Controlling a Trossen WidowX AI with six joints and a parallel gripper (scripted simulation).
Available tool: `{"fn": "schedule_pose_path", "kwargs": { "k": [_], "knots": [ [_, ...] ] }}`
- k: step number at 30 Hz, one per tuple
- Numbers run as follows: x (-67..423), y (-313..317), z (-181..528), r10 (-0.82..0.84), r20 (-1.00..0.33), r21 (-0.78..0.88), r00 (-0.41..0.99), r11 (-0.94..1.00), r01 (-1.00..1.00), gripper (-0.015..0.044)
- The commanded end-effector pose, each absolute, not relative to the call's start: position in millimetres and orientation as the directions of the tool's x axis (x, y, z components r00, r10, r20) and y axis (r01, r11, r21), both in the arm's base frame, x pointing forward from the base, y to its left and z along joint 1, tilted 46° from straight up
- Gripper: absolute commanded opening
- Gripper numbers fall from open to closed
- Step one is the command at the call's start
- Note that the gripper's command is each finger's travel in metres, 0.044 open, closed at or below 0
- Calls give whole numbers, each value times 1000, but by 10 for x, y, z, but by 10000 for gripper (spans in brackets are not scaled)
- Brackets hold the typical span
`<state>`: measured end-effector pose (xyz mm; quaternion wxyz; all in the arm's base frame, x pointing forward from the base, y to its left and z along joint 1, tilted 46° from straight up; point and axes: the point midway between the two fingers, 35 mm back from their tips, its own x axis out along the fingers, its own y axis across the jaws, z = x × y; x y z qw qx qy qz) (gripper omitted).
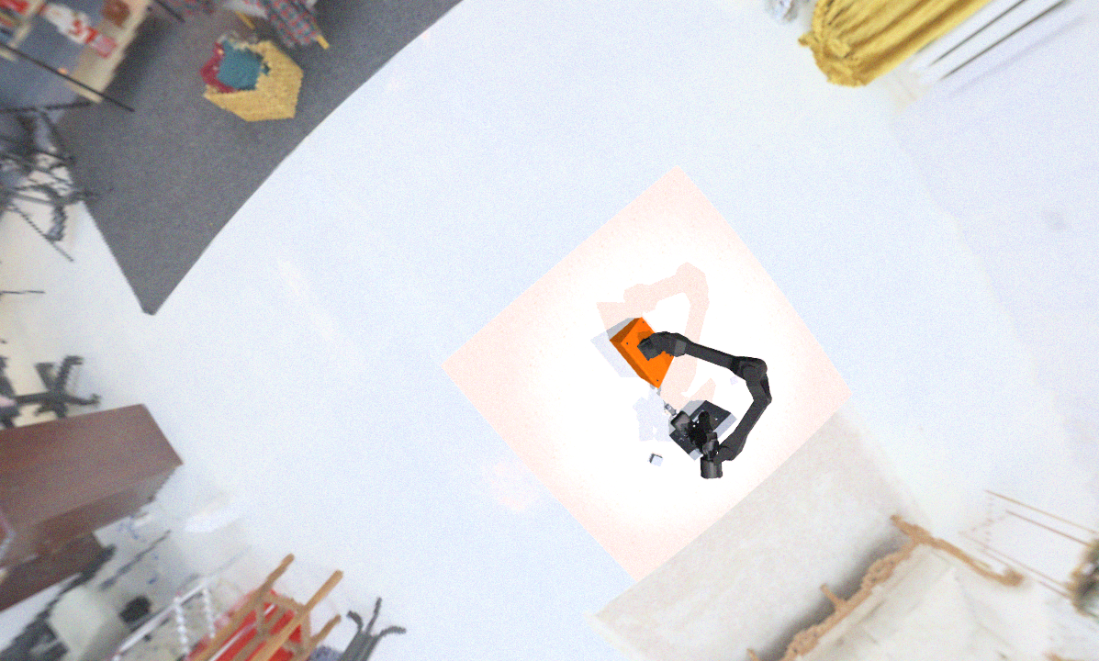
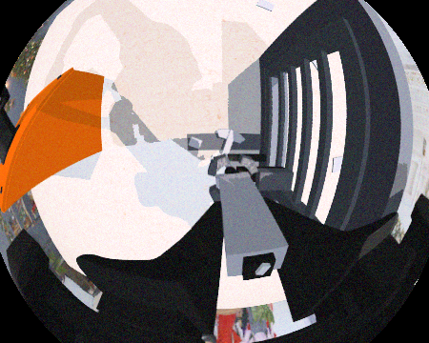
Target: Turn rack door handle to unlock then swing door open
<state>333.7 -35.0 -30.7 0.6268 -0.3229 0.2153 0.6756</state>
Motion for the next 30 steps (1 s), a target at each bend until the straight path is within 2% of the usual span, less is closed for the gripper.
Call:
{"fn": "schedule_pose_path", "kwargs": {
  "k": [1,14,30],
  "knots": [
    [3275,-328,-295,712,-702,-44,-13,-63,-997,13],
    [3117,-287,-251,712,-702,157,-14,135,-978,13],
    [2810,-158,-119,713,-701,369,-16,344,-863,13]
  ]
}}
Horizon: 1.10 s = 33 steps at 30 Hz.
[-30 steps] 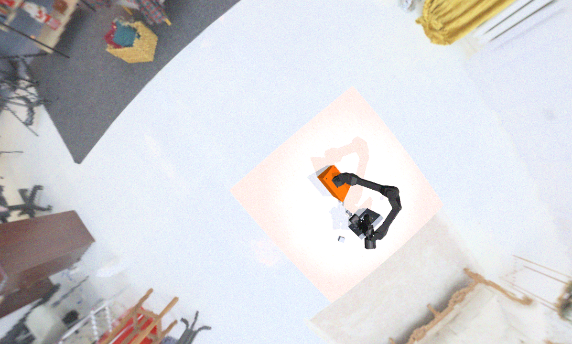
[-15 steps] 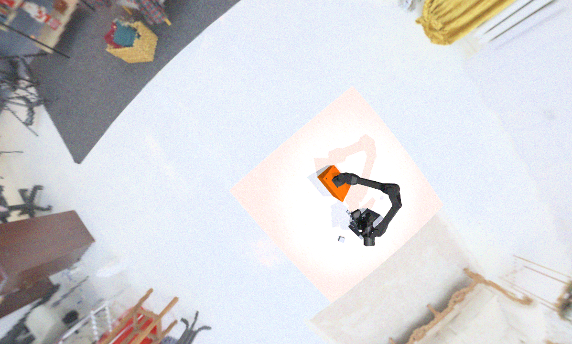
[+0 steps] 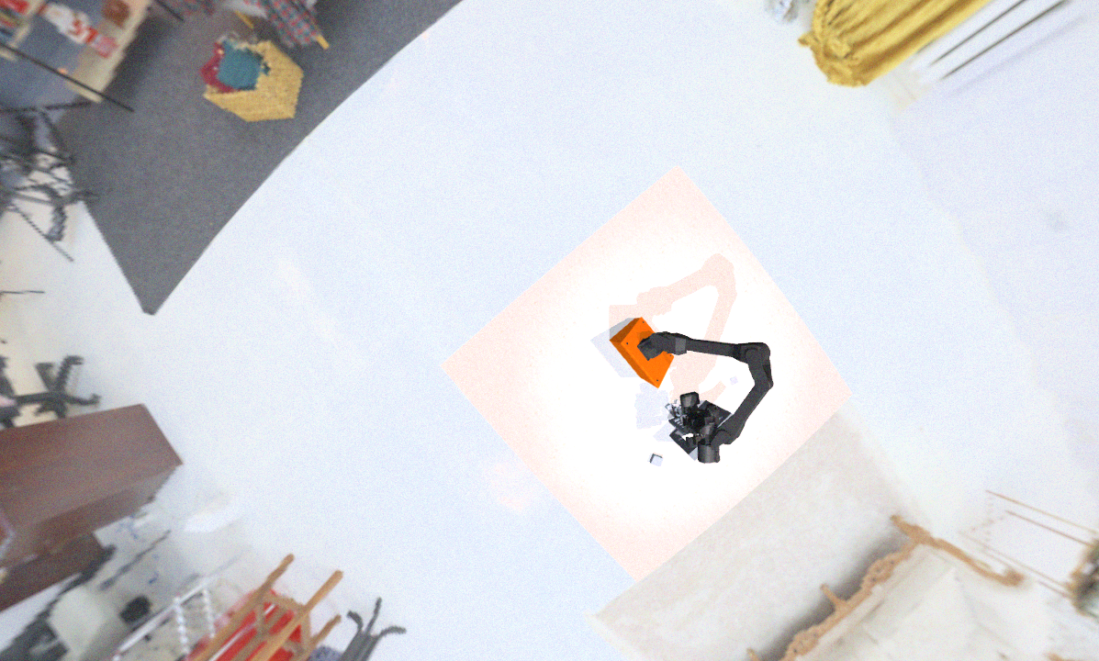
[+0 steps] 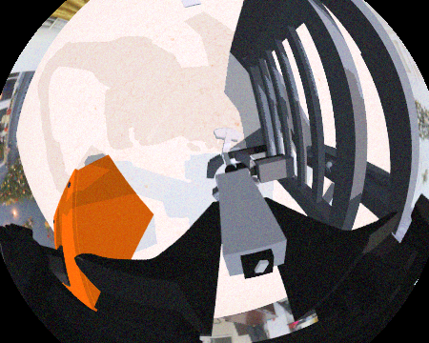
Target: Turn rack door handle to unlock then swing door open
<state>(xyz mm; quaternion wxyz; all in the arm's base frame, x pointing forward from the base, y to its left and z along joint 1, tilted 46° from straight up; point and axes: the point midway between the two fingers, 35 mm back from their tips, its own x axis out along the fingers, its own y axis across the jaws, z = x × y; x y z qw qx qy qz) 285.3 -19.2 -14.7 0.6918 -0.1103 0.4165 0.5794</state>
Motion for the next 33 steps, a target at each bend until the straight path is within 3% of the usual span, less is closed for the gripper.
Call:
{"fn": "schedule_pose_path", "kwargs": {
  "k": [1,33],
  "knots": [
    [2792,-147,-108,713,-701,380,-16,355,-854,13],
    [2414,274,323,715,-699,638,-18,612,-467,13]
  ]
}}
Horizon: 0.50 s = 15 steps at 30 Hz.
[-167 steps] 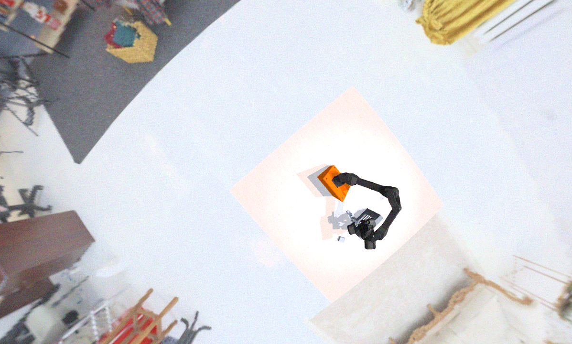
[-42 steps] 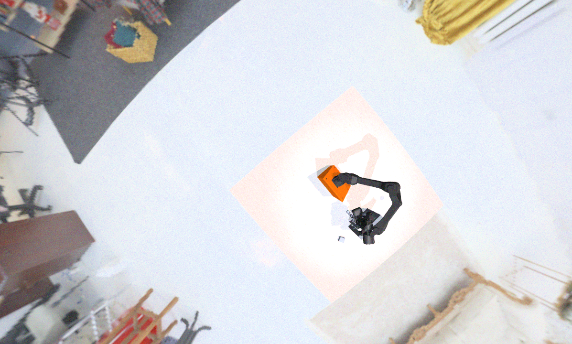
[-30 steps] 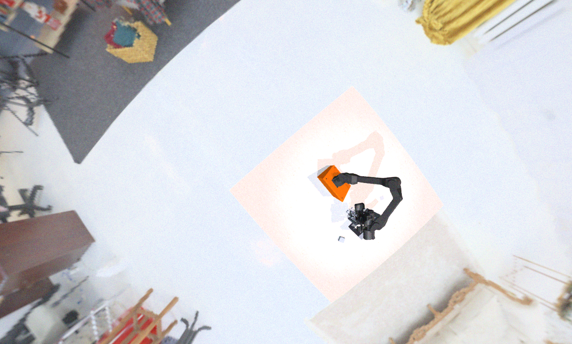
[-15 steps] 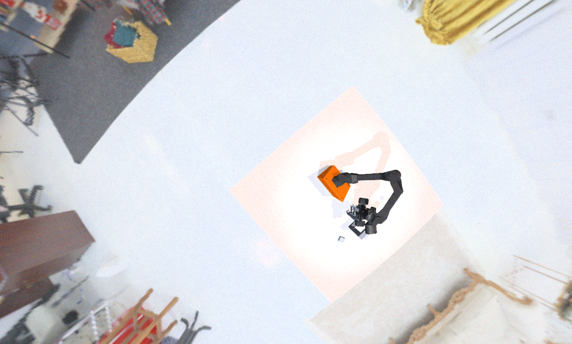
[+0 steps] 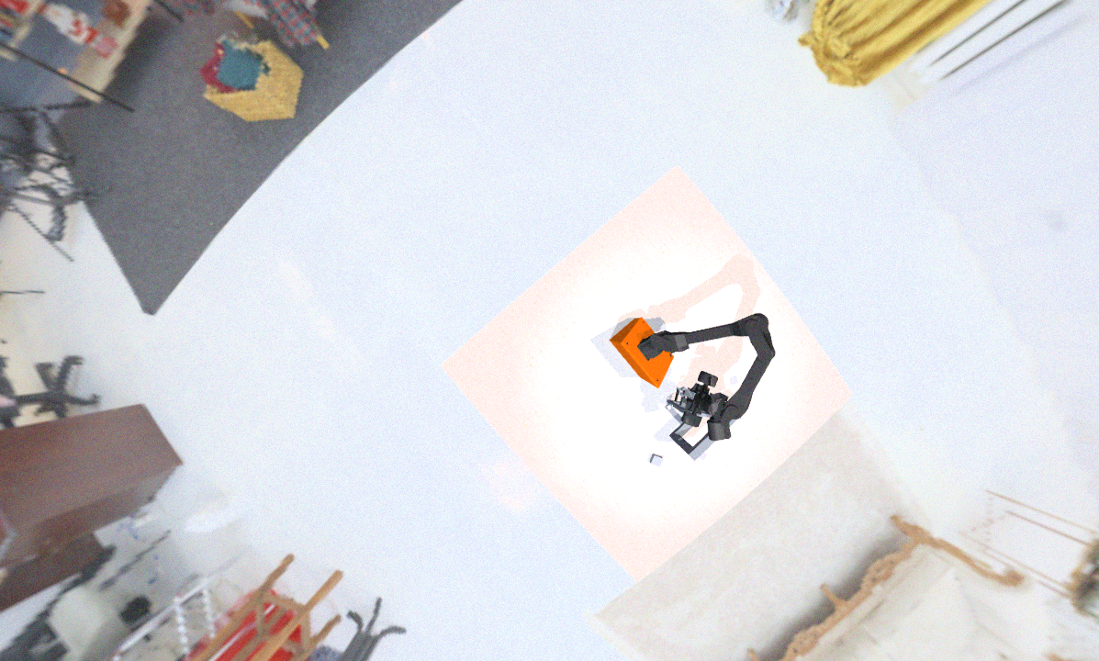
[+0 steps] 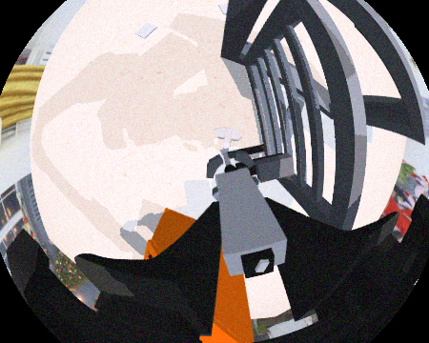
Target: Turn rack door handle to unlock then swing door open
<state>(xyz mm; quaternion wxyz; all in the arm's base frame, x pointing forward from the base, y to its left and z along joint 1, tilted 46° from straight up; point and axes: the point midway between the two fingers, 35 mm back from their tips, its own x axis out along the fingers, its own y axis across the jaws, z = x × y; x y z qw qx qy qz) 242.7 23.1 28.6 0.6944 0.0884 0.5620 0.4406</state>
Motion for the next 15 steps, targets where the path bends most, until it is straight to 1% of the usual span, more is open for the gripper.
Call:
{"fn": "schedule_pose_path", "kwargs": {
  "k": [1,15],
  "knots": [
    [2408,287,337,715,-699,643,-18,617,-454,13],
    [2361,478,533,716,-698,695,-19,670,-263,13]
  ]
}}
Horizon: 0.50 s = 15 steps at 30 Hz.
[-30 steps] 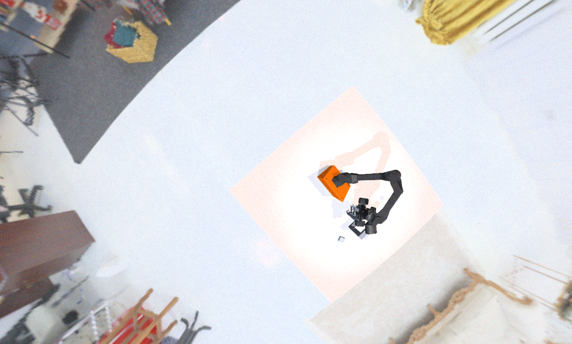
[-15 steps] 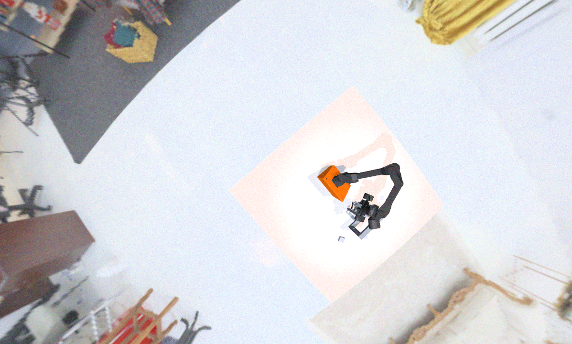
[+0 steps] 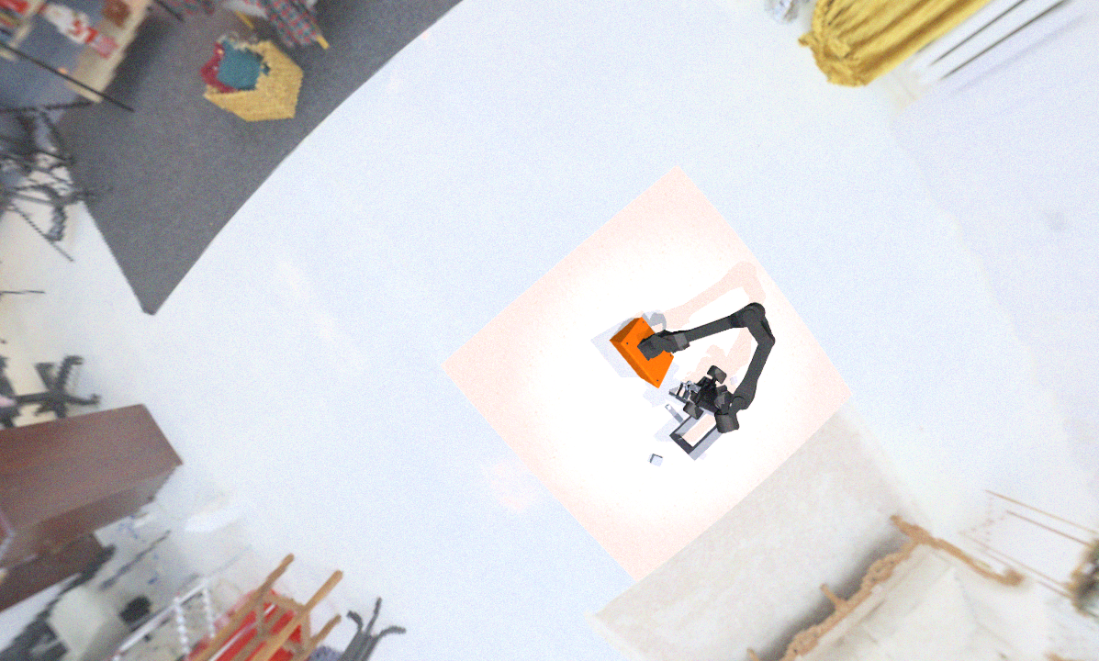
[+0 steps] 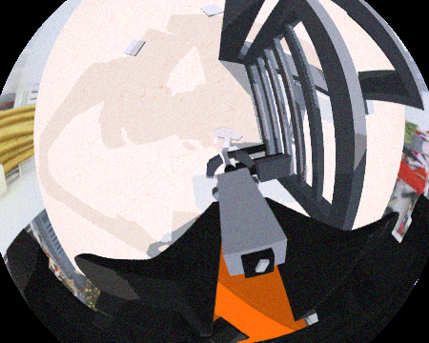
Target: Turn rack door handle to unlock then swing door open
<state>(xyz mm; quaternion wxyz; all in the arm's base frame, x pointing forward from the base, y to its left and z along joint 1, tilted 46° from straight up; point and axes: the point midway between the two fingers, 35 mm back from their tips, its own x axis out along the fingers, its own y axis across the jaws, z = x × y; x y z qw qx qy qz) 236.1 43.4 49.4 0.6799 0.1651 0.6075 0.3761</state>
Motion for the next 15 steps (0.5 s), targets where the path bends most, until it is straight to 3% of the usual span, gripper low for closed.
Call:
{"fn": "schedule_pose_path", "kwargs": {
  "k": [1,15],
  "knots": [
    [2360,491,547,716,-698,697,-19,672,-249,13],
    [2370,681,742,717,-697,717,-19,695,-50,13]
  ]
}}
